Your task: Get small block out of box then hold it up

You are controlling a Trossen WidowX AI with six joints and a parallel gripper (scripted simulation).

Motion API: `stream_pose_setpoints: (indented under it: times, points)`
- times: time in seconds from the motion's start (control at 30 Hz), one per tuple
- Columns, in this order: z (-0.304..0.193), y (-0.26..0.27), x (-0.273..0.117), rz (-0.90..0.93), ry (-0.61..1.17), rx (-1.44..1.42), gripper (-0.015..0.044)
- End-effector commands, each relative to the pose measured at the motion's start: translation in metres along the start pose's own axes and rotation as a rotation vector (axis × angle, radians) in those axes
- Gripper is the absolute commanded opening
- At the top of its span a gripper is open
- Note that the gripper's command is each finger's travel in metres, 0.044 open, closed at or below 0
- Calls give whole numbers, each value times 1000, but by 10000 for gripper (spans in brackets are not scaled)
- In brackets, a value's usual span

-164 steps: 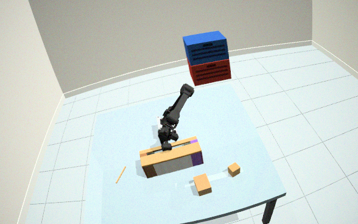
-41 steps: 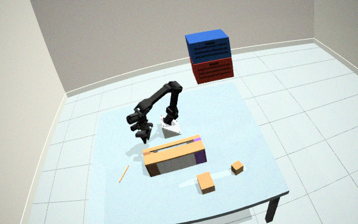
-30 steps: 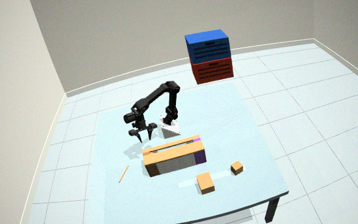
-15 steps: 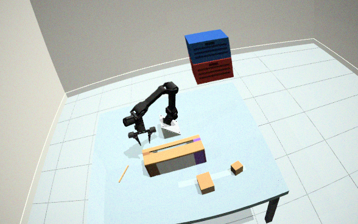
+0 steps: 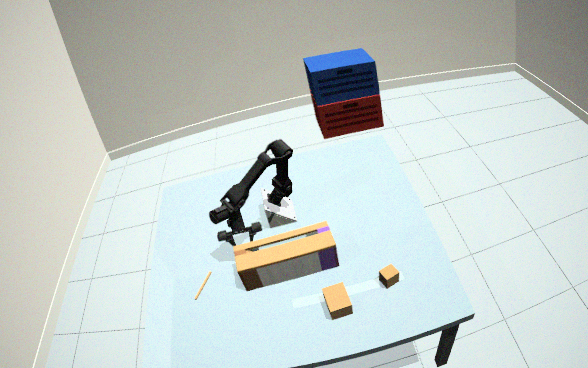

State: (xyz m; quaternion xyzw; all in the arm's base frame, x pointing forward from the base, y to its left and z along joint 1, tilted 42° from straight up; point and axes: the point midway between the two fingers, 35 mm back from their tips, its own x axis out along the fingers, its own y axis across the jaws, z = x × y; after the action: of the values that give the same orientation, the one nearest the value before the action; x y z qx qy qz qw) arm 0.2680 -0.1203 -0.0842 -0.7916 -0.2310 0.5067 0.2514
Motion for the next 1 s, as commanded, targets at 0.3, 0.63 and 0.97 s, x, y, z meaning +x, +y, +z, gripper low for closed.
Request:
stream_pose_setpoints:
  times: [0.3,0.63,0.97]
  points:
    - [12,-2,23,-13,-8,14,285]
    - [18,-3,37,-14,-8,15,285]
    - [26,-4,51,-15,-8,14,285]
